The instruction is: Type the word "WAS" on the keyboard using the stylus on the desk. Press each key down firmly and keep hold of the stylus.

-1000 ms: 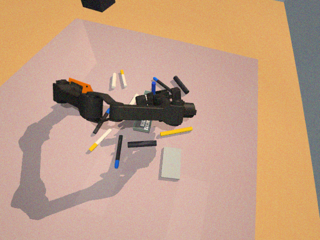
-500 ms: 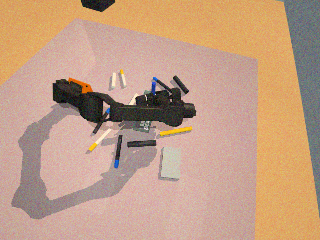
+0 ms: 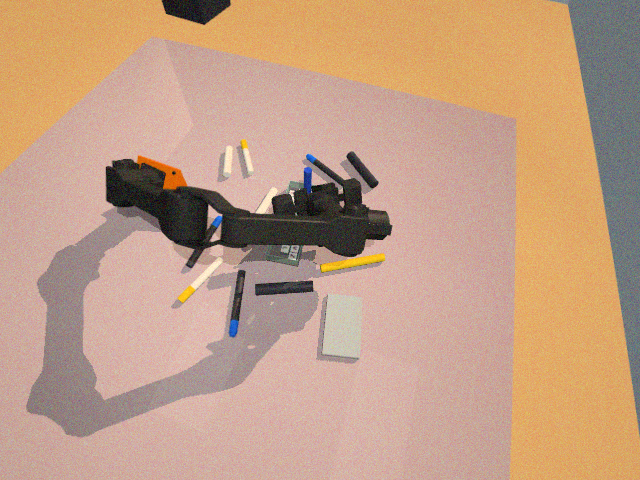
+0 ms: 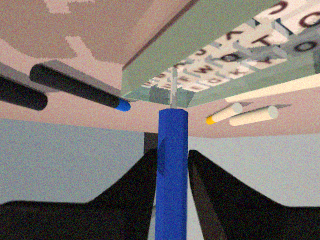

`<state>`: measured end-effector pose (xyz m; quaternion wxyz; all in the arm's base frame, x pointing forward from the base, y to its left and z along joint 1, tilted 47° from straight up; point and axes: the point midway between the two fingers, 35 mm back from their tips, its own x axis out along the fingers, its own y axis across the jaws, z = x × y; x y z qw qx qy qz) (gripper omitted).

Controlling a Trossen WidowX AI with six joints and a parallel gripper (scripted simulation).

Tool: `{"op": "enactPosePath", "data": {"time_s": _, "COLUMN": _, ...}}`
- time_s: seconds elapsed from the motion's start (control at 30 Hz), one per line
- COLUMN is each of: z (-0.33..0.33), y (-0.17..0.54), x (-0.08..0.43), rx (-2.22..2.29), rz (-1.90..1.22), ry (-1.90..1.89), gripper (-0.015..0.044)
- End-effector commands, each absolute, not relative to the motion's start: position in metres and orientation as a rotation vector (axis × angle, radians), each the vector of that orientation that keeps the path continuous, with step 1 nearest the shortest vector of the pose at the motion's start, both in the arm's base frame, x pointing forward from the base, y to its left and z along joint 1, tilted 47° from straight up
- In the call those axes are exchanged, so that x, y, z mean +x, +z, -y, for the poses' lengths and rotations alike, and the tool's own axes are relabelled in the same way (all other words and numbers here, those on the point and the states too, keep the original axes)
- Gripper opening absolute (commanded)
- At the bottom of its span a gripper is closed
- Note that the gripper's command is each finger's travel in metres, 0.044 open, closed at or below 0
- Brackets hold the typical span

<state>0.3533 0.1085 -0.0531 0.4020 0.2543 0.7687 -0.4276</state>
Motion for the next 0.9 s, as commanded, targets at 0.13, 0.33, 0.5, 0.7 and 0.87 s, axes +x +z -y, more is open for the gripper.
{"op": "enactPosePath", "data": {"time_s": 0.13, "z": -0.106, "y": -0.056, "x": 0.353, "rx": 0.637, "rz": -1.943, "ry": -1.075, "gripper": 0.0081}}
{"op": "enactPosePath", "data": {"time_s": 0.33, "z": -0.104, "y": -0.058, "x": 0.354, "rx": 0.637, "rz": -1.943, "ry": -1.075, "gripper": 0.0081}}
{"op": "enactPosePath", "data": {"time_s": 0.5, "z": -0.104, "y": -0.057, "x": 0.354, "rx": 0.637, "rz": -1.943, "ry": -1.075, "gripper": 0.0081}}
{"op": "enactPosePath", "data": {"time_s": 0.7, "z": -0.104, "y": -0.057, "x": 0.354, "rx": 0.637, "rz": -1.943, "ry": -1.075, "gripper": 0.0081}}
{"op": "enactPosePath", "data": {"time_s": 0.87, "z": -0.12, "y": -0.043, "x": 0.351, "rx": 0.637, "rz": -1.944, "ry": -1.075, "gripper": 0.0081}}
